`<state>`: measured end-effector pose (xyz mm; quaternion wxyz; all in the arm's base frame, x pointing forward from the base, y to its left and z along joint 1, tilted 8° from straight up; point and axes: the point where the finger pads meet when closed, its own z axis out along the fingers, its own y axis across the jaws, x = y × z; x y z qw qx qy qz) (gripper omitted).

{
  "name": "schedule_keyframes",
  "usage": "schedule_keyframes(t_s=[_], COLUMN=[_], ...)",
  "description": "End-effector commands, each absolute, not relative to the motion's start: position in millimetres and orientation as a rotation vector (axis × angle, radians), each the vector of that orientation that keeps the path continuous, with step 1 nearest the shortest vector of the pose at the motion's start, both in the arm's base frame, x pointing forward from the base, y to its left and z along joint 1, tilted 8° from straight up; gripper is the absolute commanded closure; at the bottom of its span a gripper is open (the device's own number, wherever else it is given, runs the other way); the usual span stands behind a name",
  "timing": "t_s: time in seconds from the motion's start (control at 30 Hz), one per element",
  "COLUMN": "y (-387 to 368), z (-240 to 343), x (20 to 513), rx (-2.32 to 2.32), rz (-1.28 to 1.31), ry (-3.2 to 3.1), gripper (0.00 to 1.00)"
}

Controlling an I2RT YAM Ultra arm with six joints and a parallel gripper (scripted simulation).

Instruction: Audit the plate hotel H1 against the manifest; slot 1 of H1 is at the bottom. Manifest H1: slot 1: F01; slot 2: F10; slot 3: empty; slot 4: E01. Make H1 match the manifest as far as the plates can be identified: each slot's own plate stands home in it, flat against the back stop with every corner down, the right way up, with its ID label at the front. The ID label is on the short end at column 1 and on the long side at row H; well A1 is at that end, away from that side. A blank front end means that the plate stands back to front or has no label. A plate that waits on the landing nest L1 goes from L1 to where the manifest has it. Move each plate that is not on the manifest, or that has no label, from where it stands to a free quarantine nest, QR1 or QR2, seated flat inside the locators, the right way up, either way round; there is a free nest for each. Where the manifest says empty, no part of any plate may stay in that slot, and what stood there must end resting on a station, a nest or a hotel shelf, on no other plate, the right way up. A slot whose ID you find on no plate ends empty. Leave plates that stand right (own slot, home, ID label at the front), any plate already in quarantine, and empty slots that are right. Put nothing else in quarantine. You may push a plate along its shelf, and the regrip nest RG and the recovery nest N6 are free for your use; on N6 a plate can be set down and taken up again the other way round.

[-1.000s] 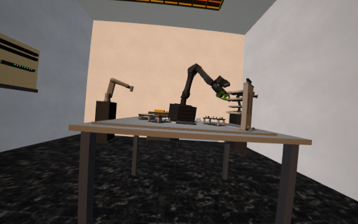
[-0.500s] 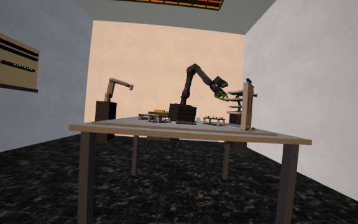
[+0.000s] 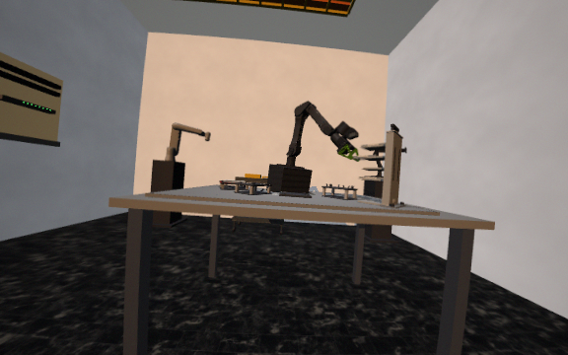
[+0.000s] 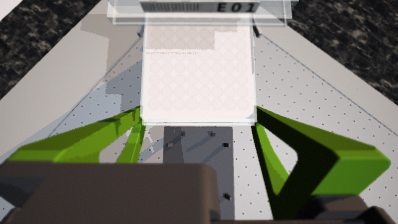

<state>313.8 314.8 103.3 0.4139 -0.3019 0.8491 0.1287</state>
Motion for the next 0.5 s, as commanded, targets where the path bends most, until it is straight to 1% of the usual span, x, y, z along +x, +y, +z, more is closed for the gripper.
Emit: schedule_keyframes(t_s=[0.0, 0.47], y=[315, 305], z=[115, 112], x=[314, 301], rx=[-0.743, -0.744], rz=[0.338, 0.337], ry=[2.107, 2.107], gripper=[0.14, 0.14])
